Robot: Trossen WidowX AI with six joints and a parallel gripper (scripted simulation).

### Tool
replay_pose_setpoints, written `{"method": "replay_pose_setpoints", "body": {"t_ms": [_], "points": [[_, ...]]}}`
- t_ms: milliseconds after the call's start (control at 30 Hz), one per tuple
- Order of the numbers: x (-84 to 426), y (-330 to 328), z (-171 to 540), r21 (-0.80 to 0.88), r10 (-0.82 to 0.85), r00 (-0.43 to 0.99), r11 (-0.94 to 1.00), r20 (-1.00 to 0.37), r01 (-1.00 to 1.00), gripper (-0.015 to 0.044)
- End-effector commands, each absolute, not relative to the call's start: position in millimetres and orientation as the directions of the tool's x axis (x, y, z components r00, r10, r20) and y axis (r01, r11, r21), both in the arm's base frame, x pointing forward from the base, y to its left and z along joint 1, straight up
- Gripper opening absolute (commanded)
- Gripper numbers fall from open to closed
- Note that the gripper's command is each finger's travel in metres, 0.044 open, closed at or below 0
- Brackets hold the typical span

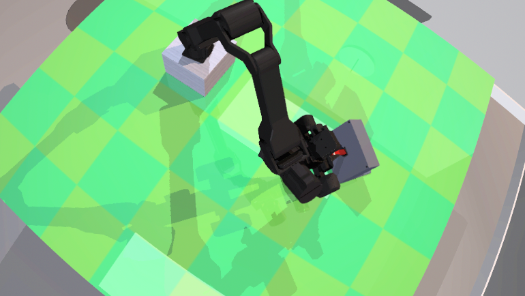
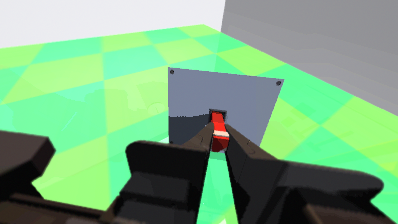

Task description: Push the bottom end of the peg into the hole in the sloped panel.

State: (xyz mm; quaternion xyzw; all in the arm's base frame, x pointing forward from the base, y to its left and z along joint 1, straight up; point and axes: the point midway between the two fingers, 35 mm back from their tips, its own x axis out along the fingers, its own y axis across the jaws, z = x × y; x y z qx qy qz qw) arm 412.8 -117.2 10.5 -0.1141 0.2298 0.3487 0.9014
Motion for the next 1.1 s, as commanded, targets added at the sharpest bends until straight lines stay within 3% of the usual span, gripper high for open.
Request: {"method": "replay_pose_setpoints", "body": {"t_ms": [0, 67, 633, 1067], "points": [[412.7, -117.2, 10.6, -0.046, 0.576, 0.651, 0.731, -0.494, -0.681, 0.0000], [412.7, -117.2, 10.6, -0.046, 0.576, 0.651, 0.731, -0.494, -0.681, 0.0000], [410.3, -120.0, 12.3, -0.045, 0.576, 0.650, 0.731, -0.496, -0.681, 0.0440], [397.4, -134.1, 21.5, -0.042, 0.573, 0.646, 0.731, -0.503, -0.681, 0.0440]]}}
